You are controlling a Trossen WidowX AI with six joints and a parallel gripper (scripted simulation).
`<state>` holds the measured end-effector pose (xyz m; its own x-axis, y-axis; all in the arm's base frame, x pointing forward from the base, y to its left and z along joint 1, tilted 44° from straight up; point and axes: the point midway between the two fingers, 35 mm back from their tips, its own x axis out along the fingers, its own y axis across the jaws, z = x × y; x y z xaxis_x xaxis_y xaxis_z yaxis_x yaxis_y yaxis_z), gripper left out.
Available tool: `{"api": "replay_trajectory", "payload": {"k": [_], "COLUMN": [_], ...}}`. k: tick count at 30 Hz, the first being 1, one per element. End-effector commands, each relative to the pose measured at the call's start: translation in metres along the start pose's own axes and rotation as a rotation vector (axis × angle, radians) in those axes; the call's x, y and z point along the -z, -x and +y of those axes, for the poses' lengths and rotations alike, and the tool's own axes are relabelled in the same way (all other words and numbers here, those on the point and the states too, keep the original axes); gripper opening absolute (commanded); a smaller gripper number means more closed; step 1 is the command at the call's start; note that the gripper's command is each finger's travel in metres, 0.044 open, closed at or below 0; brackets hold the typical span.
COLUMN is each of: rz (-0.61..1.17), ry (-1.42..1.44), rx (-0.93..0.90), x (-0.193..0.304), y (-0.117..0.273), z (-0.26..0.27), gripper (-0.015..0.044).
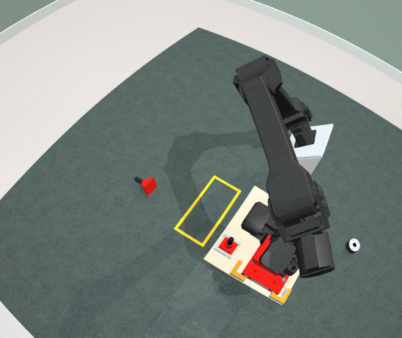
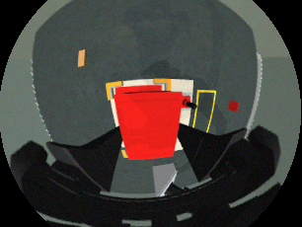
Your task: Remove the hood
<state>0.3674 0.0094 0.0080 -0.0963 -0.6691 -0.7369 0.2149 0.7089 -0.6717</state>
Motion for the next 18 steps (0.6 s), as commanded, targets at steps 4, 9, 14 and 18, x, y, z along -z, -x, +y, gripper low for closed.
{"api": "replay_trajectory", "payload": {"k": [4,9,14,18], "rz": [0.003,0.003,0.003,0.004], "ry": [0.006,0.006,0.006,0.005], "rx": [0.004,0.002,0.001,0.001], "x": [0.0,0.0,0.002,0.005], "y": [0.001,0.003,0.004,0.005], "z": [-0.03,-0.052,-0.073,-0.09], "gripper": [0.0,0.0,0.0,0.0]}}
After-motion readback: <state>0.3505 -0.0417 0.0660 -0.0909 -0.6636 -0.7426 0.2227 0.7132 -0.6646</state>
